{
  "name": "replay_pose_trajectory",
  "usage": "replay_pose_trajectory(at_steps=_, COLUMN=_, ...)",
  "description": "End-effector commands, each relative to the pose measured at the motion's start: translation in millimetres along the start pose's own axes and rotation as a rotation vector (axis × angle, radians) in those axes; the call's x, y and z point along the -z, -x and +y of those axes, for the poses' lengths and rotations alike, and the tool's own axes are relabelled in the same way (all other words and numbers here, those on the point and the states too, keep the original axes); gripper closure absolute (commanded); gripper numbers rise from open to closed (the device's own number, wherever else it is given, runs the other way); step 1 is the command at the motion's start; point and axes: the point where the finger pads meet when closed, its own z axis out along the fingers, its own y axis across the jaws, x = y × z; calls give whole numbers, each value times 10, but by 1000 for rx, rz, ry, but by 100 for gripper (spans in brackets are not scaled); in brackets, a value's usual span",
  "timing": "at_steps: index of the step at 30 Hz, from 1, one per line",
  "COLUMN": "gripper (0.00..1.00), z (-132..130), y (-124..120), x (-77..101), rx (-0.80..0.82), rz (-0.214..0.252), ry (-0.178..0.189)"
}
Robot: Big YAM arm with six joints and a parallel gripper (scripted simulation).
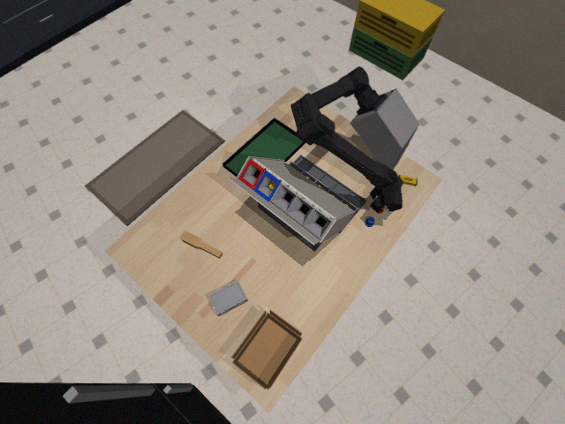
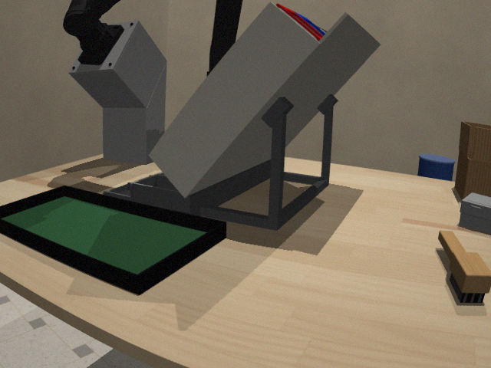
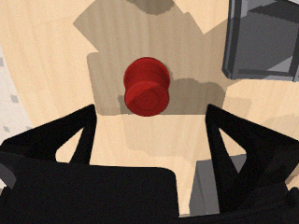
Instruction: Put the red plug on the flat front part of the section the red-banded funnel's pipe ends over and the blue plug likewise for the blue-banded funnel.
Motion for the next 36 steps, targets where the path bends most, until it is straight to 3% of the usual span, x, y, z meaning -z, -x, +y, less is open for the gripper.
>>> replay_pose_trajectory(at_steps=1, gripper=13, z=59, y=130, x=31, rx=19, rz=-34, ry=15)
replay_pose_trajectory(at_steps=14, gripper=13, z=54, y=124, x=23, rx=-14, rz=-31, ry=0)
replay_pose_trajectory(at_steps=29, gripper=13, z=25, y=97, x=-231, rx=-1, rz=-27, ry=4)
replay_pose_trajectory(at_steps=36, gripper=13, z=22, y=89, x=-244, rx=13, rz=-34, ry=9)
